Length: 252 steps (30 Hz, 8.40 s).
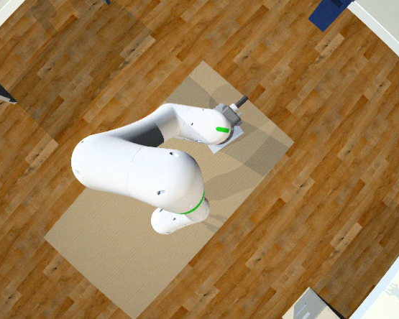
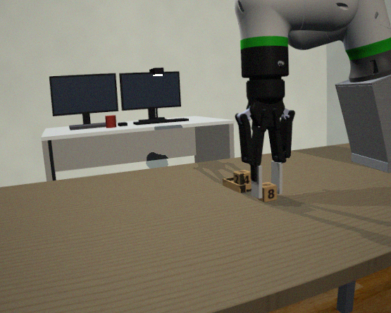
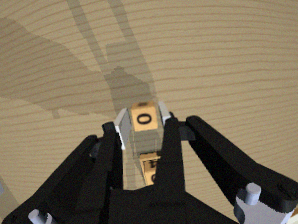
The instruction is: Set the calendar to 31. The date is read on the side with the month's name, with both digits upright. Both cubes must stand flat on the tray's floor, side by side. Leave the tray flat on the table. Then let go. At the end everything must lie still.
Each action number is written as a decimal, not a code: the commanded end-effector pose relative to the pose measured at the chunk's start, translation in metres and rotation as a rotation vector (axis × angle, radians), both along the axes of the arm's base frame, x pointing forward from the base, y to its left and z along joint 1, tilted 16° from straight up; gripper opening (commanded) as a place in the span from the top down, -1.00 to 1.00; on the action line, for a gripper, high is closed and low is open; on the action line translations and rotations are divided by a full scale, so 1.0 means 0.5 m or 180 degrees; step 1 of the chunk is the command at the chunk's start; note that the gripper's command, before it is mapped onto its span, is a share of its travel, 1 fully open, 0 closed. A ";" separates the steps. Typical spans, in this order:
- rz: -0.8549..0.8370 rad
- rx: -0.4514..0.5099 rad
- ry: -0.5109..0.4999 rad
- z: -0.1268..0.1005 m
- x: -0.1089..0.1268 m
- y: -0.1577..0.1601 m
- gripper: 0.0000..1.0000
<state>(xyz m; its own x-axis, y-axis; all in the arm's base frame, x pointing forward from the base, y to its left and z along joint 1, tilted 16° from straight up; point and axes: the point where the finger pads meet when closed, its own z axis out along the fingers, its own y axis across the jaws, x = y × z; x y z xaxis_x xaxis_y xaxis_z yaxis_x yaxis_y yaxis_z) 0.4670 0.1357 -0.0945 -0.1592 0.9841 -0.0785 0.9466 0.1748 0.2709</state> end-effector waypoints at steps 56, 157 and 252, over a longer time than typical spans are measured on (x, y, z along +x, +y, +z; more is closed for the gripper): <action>0.0000 0.0000 -0.0001 0.006 -0.001 0.000 0.66; -0.0062 0.0018 -0.0003 0.108 0.011 -0.250 0.66; -0.0062 0.0018 -0.0003 0.059 0.025 -0.252 0.66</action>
<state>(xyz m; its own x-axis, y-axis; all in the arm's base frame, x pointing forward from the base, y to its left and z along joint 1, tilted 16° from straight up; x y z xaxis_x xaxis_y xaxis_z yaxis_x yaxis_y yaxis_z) 0.4794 0.0099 -0.0653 -0.1401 0.9875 -0.0729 0.9496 0.1548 0.2725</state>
